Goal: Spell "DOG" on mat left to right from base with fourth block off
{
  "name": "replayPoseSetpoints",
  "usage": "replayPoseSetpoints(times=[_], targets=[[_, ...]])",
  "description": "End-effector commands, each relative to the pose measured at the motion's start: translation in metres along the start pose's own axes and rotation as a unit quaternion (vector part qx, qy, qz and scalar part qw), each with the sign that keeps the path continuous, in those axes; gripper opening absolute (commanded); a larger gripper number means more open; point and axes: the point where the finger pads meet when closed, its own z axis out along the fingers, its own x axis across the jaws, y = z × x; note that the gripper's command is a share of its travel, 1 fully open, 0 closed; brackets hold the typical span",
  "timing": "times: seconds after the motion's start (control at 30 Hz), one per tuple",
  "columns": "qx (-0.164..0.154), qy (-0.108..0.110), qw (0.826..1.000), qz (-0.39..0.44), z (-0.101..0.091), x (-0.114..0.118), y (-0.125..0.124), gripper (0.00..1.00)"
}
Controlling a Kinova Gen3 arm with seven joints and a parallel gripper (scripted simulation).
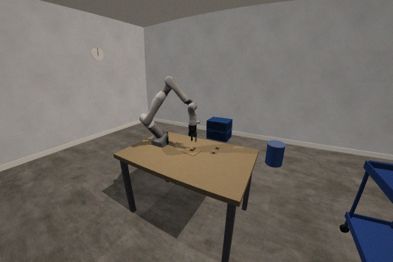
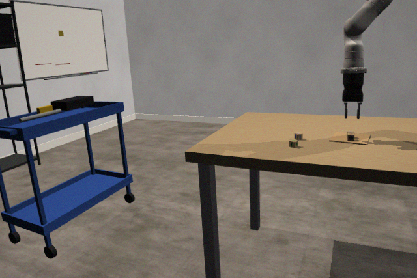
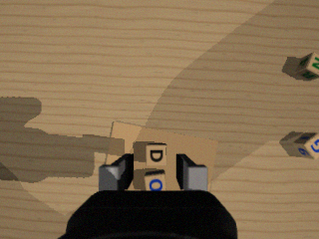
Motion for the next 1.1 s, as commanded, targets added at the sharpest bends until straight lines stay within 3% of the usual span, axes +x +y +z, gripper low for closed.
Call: replayPoseSetpoints(times=[0.0,0.67,1.0,1.03,1.07], targets=[[0.002,0.003,1.0,-0.001,-0.003,0.001,-0.002,1.0],[0.002,0.003,1.0,-0.002,-0.003,0.001,-0.001,1.0],[0.002,0.002,0.998,-0.069,0.003,-0.001,0.033,1.0],[0.002,0.002,0.998,-0.069,0.003,-0.001,0.033,0.86],[0.002,0.002,0.998,-0.069,0.003,-0.001,0.033,0.86]])
